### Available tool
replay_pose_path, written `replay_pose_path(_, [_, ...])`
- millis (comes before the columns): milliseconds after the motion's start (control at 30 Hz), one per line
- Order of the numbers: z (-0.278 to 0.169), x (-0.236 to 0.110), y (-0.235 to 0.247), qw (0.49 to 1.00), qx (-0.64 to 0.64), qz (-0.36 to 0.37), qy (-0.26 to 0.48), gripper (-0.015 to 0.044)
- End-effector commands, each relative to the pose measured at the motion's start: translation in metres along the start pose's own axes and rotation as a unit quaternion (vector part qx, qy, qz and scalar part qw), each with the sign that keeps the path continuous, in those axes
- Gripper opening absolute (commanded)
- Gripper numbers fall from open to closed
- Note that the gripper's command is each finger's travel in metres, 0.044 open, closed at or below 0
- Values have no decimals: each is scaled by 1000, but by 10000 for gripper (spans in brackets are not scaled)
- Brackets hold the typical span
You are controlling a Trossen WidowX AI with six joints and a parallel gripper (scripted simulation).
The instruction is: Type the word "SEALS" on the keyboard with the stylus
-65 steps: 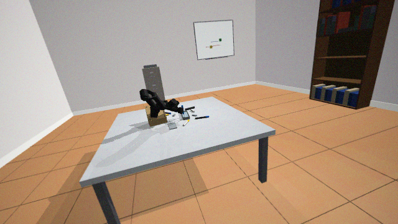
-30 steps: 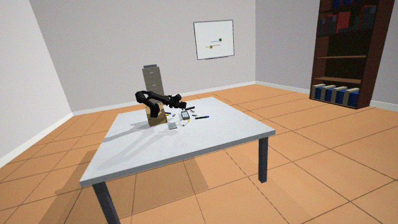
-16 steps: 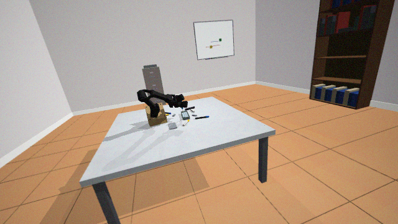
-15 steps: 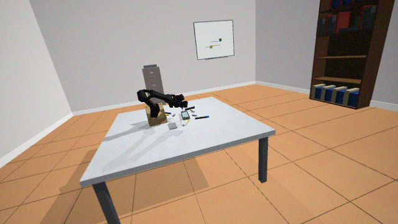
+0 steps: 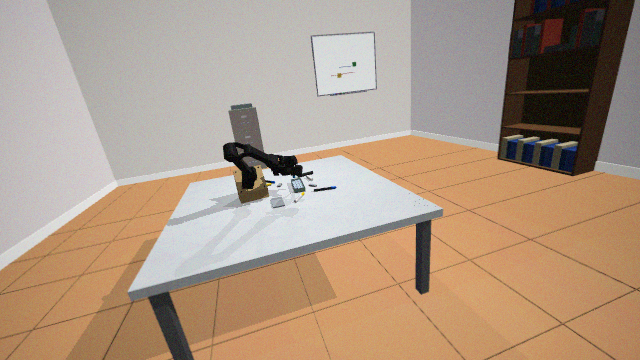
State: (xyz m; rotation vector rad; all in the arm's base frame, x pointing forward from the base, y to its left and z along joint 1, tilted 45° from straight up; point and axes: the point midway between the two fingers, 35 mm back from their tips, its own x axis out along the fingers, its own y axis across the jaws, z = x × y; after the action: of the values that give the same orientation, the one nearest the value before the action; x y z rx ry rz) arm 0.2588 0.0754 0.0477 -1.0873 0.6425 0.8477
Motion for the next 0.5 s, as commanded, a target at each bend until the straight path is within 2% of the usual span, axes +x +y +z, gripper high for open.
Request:
replay_pose_path(0, [-8, 5, 2, 1000, -2, 3, -2, 0])
replay_pose_path(133, [-13, 8, 2, 1000, -2, 2, -2, 0])
replay_pose_path(233, [-13, 9, 2, 1000, -2, 3, -1, 79])
replay_pose_path(467, [-15, 11, 2, 1000, -3, 3, -1, 81])
